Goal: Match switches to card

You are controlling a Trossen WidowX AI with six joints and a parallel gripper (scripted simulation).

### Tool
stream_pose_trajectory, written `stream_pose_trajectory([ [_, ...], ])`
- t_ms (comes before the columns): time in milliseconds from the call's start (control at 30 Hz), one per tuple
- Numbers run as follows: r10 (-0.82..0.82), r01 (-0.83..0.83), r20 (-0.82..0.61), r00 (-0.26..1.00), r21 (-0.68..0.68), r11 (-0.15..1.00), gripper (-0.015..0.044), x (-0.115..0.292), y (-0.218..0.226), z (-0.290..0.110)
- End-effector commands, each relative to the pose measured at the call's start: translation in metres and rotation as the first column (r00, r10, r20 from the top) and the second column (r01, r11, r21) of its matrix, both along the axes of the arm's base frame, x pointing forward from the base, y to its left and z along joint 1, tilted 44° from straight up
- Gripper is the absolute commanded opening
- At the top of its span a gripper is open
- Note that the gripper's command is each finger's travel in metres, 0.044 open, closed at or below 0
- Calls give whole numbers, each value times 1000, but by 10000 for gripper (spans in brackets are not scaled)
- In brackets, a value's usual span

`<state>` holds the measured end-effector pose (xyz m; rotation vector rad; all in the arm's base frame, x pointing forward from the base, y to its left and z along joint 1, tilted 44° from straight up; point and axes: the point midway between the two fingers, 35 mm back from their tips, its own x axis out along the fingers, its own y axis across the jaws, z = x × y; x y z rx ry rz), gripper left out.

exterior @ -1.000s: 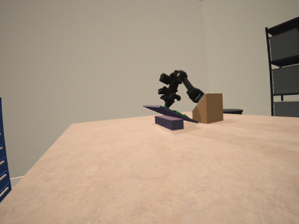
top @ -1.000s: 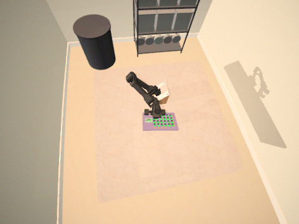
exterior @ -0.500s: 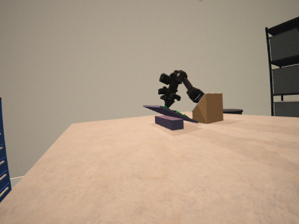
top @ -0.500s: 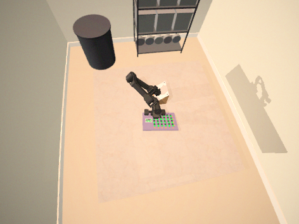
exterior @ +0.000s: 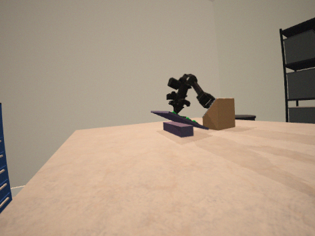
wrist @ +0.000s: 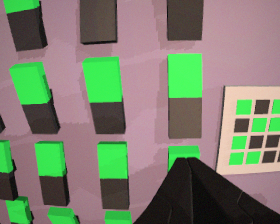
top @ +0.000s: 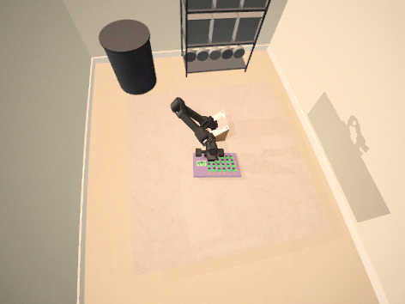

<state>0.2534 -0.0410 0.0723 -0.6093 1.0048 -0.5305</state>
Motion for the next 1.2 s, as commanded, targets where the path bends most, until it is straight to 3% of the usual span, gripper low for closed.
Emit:
stream_pose_trajectory([
  [0, 3, -3, -3, 1000, 1, 1000, 0, 0, 0, -1],
  [733, 3, -3, -3, 1000, 1, 1000, 0, 2, -2, -3],
  [1000, 20, -20, 11, 1000, 1, 1000, 0, -28, 40, 34],
  [1167, 21, -21, 10, 1000, 4, 1000, 0, -31, 46, 28],
])
